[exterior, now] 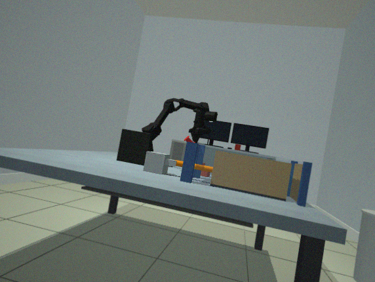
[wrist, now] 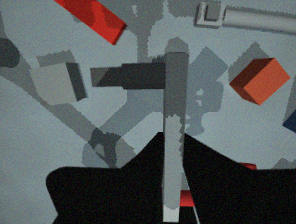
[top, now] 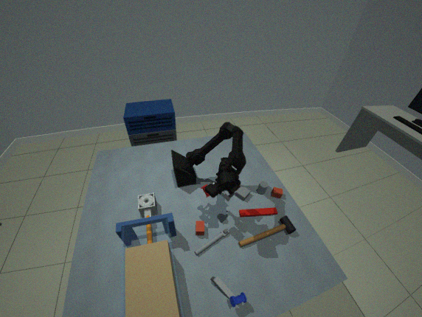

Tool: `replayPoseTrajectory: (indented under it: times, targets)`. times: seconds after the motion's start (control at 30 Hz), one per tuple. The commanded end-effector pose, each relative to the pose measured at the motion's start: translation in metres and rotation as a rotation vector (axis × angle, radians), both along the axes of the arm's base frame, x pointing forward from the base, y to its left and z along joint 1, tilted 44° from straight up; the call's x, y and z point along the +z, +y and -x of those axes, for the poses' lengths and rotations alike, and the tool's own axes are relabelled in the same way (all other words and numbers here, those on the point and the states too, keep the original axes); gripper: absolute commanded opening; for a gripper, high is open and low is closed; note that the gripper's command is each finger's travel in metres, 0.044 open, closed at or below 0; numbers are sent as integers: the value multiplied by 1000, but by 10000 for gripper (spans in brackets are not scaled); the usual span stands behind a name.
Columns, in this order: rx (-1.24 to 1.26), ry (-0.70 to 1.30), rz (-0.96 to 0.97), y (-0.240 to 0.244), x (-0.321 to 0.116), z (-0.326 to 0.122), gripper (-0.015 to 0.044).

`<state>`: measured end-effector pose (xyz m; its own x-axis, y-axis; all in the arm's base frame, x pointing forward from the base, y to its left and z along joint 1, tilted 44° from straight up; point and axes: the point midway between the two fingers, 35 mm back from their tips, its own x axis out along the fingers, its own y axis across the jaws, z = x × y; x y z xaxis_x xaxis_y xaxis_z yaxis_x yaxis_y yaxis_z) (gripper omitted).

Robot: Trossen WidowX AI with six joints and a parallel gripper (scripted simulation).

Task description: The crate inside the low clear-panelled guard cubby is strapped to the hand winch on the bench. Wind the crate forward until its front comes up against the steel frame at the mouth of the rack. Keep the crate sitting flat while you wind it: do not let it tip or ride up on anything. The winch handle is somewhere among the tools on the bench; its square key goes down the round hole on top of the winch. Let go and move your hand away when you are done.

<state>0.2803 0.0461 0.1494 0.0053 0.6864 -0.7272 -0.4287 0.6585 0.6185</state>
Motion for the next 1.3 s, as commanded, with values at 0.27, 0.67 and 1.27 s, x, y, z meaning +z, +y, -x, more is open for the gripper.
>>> replayPoseTrajectory:
  times: [0.27,0.67,1.27]
  targets:
    - [-153,109,65,-69,-47,-17,0]
    - [-282,234,94,-142,-101,-9,0]
    - [-489,435,75,-235,-185,39,0]
